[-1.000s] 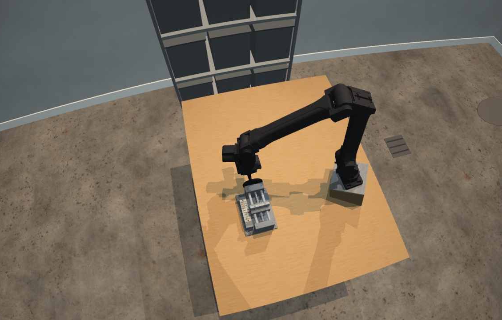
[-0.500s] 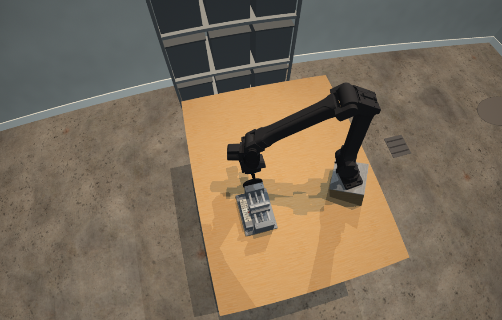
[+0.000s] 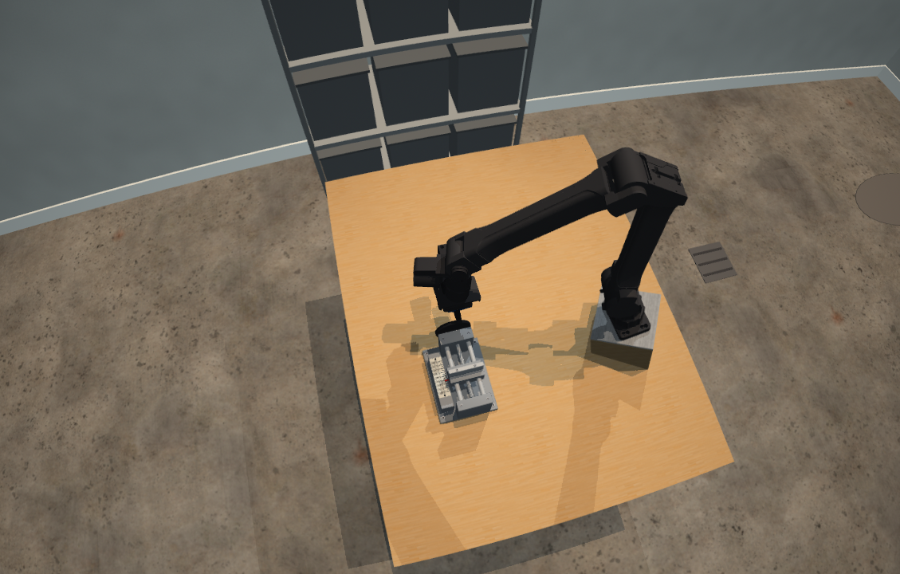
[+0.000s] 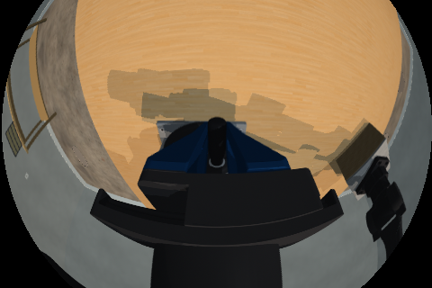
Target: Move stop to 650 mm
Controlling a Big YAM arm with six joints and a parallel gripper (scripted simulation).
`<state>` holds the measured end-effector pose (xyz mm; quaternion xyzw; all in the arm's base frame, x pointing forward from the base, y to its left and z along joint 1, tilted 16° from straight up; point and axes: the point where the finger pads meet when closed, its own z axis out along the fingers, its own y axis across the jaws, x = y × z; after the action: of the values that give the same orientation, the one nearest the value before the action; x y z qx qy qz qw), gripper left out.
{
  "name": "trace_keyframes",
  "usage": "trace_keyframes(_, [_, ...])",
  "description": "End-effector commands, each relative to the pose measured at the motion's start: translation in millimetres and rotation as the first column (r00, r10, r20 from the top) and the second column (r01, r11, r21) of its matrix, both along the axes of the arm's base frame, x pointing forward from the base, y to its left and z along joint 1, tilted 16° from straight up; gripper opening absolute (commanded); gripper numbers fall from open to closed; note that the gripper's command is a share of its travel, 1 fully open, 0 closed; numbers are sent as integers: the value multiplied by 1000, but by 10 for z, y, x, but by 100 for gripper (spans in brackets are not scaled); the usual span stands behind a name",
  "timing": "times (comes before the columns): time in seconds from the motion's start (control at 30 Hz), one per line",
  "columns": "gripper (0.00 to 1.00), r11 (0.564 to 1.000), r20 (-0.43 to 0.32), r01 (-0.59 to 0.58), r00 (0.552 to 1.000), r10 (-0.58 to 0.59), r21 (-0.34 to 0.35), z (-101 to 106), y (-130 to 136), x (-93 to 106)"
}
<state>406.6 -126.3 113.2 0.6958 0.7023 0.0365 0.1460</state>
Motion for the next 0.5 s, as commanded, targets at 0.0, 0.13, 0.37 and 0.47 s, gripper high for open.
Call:
trace_keyframes(0.0, [6, 1000, 5, 7, 1000, -7, -9, 20, -80, -77])
trace_keyframes(0.13, [6, 1000, -15, 7, 1000, -7, -4, -126, -90, -91])
trace_keyframes(0.37, [6, 1000, -26, 7, 1000, -7, 0, -170, -86, -128])
trace_keyframes(0.47, [6, 1000, -16, 7, 1000, -7, -3, -179, -96, -106])
